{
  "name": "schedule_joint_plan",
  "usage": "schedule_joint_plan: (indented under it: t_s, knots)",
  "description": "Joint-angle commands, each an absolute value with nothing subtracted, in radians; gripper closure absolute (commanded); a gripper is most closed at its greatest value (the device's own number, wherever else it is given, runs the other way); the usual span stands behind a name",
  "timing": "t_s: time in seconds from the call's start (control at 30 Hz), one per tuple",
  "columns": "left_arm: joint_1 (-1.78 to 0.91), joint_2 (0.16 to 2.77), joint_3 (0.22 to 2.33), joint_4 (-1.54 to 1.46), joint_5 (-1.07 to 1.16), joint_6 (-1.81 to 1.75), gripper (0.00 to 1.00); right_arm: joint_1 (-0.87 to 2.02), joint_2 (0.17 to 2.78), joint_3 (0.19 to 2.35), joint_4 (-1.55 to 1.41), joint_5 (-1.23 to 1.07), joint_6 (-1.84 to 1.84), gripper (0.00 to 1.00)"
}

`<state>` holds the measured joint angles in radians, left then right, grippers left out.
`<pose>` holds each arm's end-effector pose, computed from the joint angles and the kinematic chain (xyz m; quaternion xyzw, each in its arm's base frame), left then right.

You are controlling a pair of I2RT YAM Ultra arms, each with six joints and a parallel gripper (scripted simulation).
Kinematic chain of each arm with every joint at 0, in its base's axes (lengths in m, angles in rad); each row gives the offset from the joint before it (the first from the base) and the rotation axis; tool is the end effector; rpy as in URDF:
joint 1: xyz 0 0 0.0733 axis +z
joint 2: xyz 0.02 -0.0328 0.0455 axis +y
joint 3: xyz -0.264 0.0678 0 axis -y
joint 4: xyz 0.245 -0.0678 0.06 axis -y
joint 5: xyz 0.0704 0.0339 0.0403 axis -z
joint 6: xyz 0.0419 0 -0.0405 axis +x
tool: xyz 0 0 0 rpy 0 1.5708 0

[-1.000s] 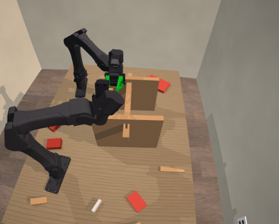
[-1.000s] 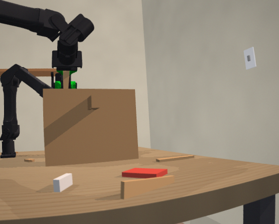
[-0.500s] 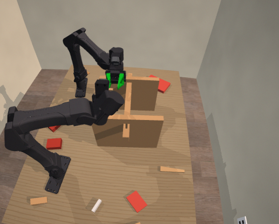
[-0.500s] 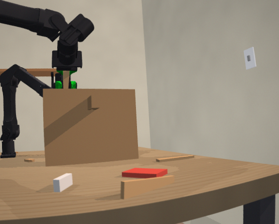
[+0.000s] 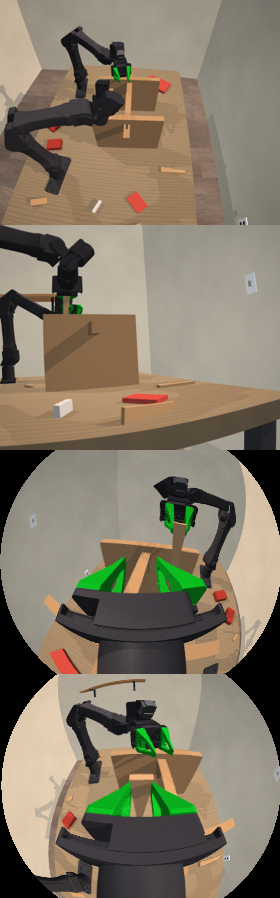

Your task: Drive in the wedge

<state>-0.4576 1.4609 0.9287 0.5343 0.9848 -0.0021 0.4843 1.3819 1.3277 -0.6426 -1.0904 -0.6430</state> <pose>0.2777 -0.1744 0.3086 0.4665 0.5308 -0.4673 0.5313 0.2362 0.1675 0.3670 -0.5994 0.5376 0.4397 0.3980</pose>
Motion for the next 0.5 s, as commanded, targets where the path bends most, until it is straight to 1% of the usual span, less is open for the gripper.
schedule_joint_plan:
  t_s: [0.0, 0.47]
  knots:
    - [-0.443, 1.421, 0.962, 0.495, 0.919, -0.007, 0.58, 0.477, 1.374, 1.359, -0.648, -1.104, -0.636, 0.98]
    - [-0.335, 1.321, 0.997, 0.362, 0.685, 0.002, 0.58, 0.477, 1.374, 1.359, -0.648, -1.104, -0.636, 0.98]
